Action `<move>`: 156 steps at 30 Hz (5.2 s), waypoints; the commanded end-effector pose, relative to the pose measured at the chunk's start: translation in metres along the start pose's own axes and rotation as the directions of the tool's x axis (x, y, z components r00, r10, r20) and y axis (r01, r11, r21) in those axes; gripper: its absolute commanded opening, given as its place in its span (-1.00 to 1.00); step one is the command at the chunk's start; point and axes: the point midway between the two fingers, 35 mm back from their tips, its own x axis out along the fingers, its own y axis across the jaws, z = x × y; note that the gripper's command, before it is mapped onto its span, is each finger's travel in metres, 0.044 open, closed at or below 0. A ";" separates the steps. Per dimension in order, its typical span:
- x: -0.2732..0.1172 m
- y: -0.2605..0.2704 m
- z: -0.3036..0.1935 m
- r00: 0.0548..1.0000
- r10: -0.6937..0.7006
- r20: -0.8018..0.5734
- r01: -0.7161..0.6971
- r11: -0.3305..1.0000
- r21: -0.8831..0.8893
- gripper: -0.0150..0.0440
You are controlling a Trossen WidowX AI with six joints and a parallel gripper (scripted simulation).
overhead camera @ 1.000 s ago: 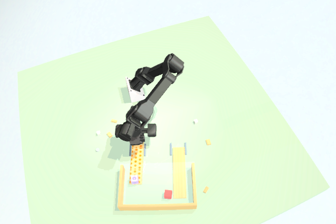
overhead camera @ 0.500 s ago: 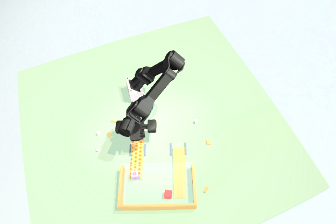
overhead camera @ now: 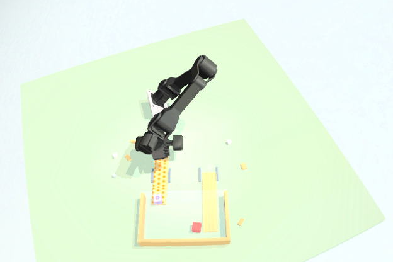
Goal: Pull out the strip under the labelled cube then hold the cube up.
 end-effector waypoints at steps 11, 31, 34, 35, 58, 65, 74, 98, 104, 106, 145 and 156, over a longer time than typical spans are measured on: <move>0.004 -0.001 -0.029 1.000 -0.003 -0.025 0.004 1.000 0.005 -0.49; 0.004 -0.002 -0.058 1.000 -0.004 -0.026 0.004 1.000 0.006 -0.49; 0.003 -0.002 -0.062 1.000 -0.004 -0.026 0.004 1.000 0.006 -0.49; 0.003 -0.002 -0.063 1.000 -0.004 -0.026 0.004 1.000 0.006 -0.49; 0.003 -0.002 -0.071 1.000 -0.004 -0.027 0.004 1.000 0.006 -0.49; 0.003 -0.002 -0.071 1.000 -0.004 -0.027 0.004 1.000 0.006 -0.49; 0.003 -0.002 -0.071 1.000 -0.004 -0.027 0.004 1.000 0.006 -0.49; -0.042 -0.001 -0.018 1.000 -0.005 -0.025 0.002 0.992 -0.127 0.49; -0.045 -0.001 0.002 1.000 -0.005 -0.024 0.002 0.992 -0.128 1.00; -0.045 -0.001 0.009 1.000 -0.005 -0.024 0.002 0.992 -0.128 1.00; -0.059 0.000 0.140 1.000 -0.006 -0.019 0.003 0.991 -0.133 1.00; -0.049 0.000 0.148 1.000 -0.006 -0.018 0.003 0.991 -0.133 0.36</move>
